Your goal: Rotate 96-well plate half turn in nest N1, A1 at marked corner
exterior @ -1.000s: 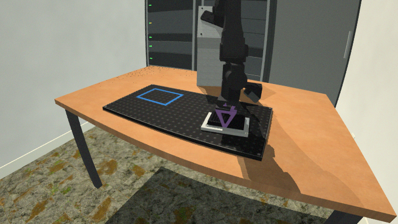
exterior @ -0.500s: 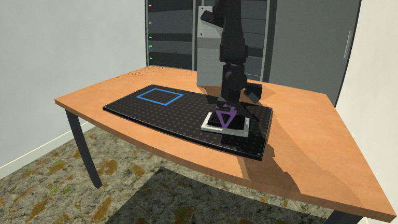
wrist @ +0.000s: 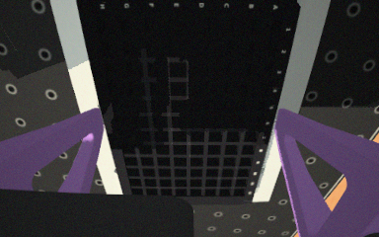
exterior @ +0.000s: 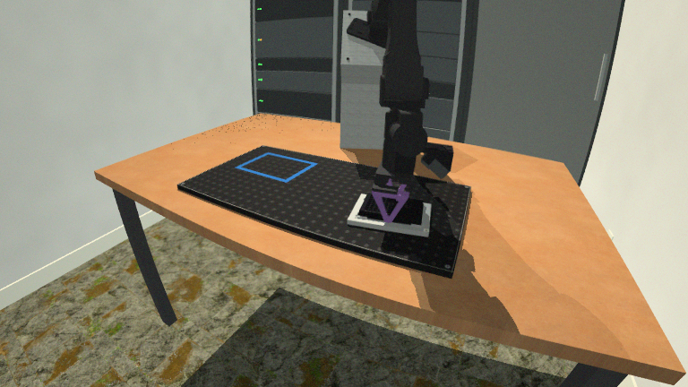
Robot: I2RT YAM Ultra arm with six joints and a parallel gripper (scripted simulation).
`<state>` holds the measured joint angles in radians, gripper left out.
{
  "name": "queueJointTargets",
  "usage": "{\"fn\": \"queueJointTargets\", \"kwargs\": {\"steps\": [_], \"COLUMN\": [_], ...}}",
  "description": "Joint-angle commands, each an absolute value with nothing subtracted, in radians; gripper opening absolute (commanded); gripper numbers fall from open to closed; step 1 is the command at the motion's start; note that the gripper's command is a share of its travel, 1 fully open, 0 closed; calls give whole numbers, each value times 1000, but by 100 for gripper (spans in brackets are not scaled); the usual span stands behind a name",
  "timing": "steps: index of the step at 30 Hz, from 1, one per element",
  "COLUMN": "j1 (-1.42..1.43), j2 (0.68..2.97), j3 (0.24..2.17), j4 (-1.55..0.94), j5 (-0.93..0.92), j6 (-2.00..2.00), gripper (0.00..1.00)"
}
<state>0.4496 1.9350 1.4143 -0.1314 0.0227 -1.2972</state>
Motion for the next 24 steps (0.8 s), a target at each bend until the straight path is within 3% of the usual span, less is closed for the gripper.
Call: {"fn": "queueJointTargets", "kwargs": {"steps": [1, 24], "j1": [449, 452], "j2": [1928, 1798], "j3": [1419, 1329], "j4": [-130, -186], "j5": [17, 12], "j6": [-1298, -1298], "gripper": [100, 100]}}
